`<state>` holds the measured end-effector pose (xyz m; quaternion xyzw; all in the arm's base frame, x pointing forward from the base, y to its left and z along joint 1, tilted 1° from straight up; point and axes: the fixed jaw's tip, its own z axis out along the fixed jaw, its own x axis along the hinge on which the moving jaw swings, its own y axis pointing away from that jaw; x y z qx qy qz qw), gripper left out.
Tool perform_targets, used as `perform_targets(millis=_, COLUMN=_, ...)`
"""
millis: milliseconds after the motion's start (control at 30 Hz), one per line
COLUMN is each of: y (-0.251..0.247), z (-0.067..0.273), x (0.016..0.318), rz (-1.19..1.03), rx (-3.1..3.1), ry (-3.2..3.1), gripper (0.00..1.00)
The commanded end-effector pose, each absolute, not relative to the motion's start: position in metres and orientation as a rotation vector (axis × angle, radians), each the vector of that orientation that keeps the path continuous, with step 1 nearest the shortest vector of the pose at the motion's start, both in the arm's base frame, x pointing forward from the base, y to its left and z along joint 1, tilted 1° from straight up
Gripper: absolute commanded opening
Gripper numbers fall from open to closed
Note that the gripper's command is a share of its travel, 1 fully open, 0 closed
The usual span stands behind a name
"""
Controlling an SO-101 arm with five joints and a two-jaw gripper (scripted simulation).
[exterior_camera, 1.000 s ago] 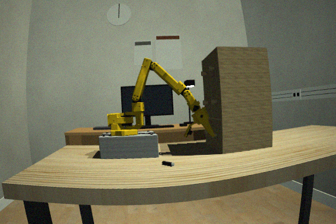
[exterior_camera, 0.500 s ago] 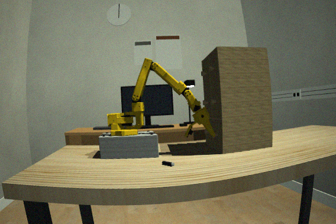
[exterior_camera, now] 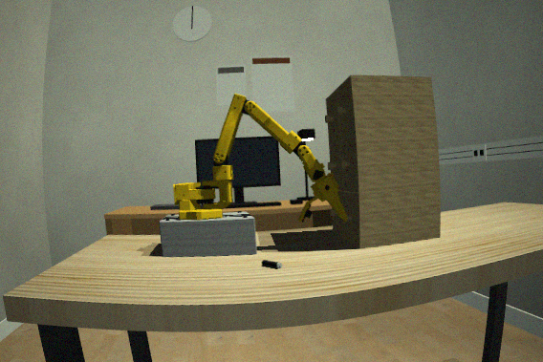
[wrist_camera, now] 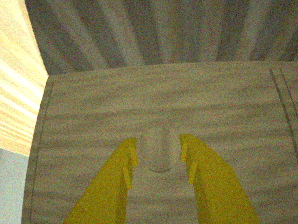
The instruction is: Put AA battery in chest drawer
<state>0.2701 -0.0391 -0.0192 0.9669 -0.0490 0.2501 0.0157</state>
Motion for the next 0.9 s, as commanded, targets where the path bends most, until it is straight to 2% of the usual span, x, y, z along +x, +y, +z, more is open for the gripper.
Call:
perform_targets(millis=0, y=-0.0387, z=-0.0181, x=0.2732, rz=0.791, rx=3.005, ry=-0.158, gripper=0.0)
perform_targets(millis=400, y=-0.0395, z=-0.018, x=0.2706, rz=0.785, rx=3.005, ry=-0.155, gripper=0.0)
perform_targets(millis=867, y=-0.0395, z=-0.018, x=0.2706, rz=0.785, rx=3.005, ry=-0.155, gripper=0.11)
